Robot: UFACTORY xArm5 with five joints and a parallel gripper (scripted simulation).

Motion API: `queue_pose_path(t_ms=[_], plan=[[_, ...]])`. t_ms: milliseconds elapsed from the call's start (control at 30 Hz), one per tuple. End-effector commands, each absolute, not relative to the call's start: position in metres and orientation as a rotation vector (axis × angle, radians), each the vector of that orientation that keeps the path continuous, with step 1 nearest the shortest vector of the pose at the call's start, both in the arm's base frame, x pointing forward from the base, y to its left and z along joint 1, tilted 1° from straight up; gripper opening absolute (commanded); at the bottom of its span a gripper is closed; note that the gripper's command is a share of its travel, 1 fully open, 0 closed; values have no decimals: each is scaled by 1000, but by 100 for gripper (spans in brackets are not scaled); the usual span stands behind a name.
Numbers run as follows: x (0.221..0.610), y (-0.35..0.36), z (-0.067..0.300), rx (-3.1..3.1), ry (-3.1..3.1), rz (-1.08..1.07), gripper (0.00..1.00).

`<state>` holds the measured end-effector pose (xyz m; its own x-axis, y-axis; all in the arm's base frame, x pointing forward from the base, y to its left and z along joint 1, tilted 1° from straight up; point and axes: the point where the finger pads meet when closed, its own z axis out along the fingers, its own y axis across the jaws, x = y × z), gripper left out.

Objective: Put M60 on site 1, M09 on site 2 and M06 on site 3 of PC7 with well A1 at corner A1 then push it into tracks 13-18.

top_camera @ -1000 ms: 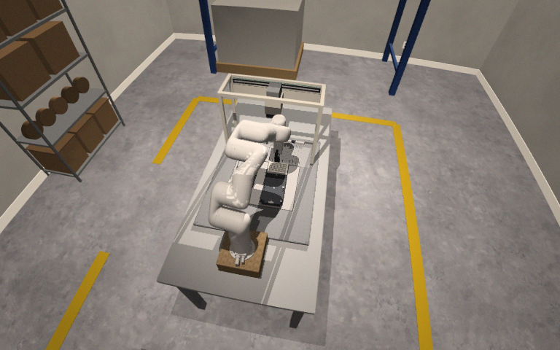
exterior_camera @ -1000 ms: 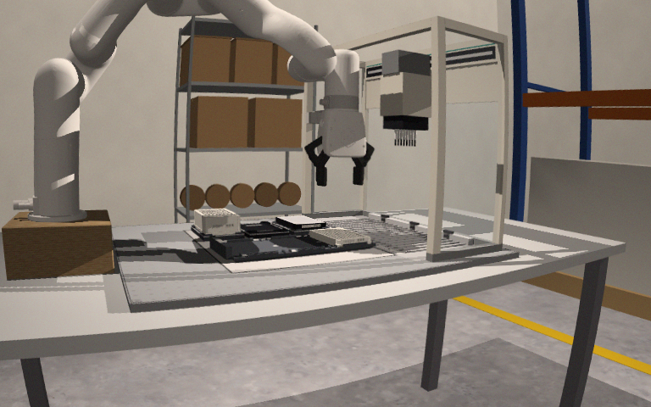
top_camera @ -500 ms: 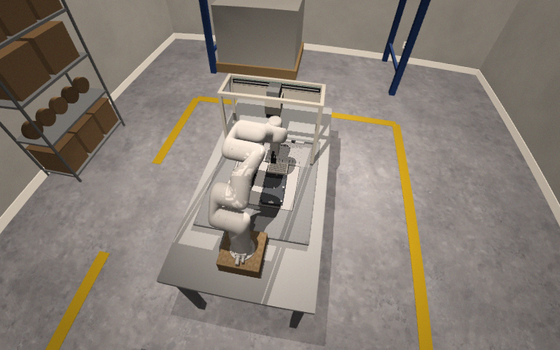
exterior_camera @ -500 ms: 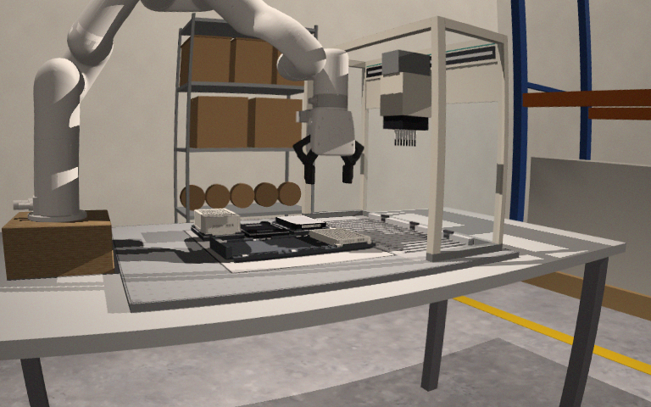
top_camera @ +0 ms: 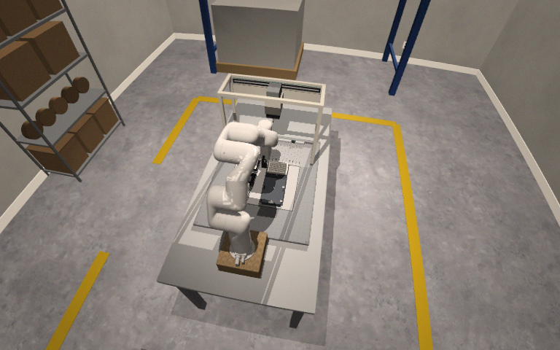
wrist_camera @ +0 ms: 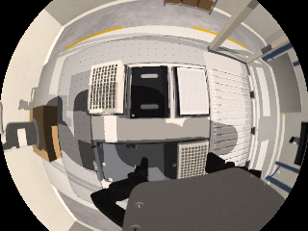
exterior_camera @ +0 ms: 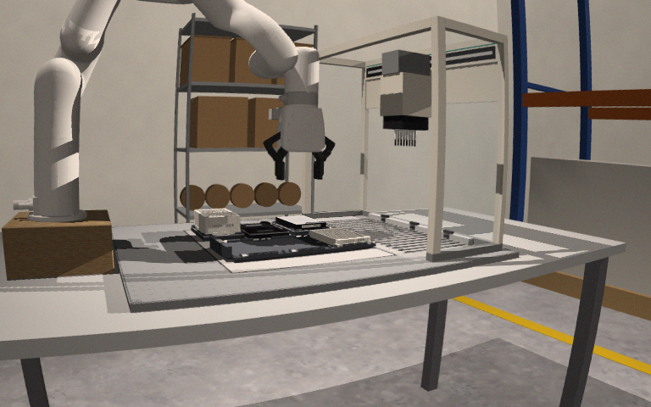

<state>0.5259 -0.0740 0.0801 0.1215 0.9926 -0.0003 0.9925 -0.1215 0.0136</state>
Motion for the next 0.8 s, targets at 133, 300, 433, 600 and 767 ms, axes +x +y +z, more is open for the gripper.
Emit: queue_pose_path(t_ms=[133, 300, 433, 600, 767], plan=[[503, -46, 86, 2345, 2073, 36, 100], [487, -27, 89, 2345, 2073, 36, 100], [474, -12, 90, 2345, 2073, 36, 100], [464, -1, 92, 2345, 2073, 36, 100], [448, 18, 94, 2345, 2073, 36, 100]])
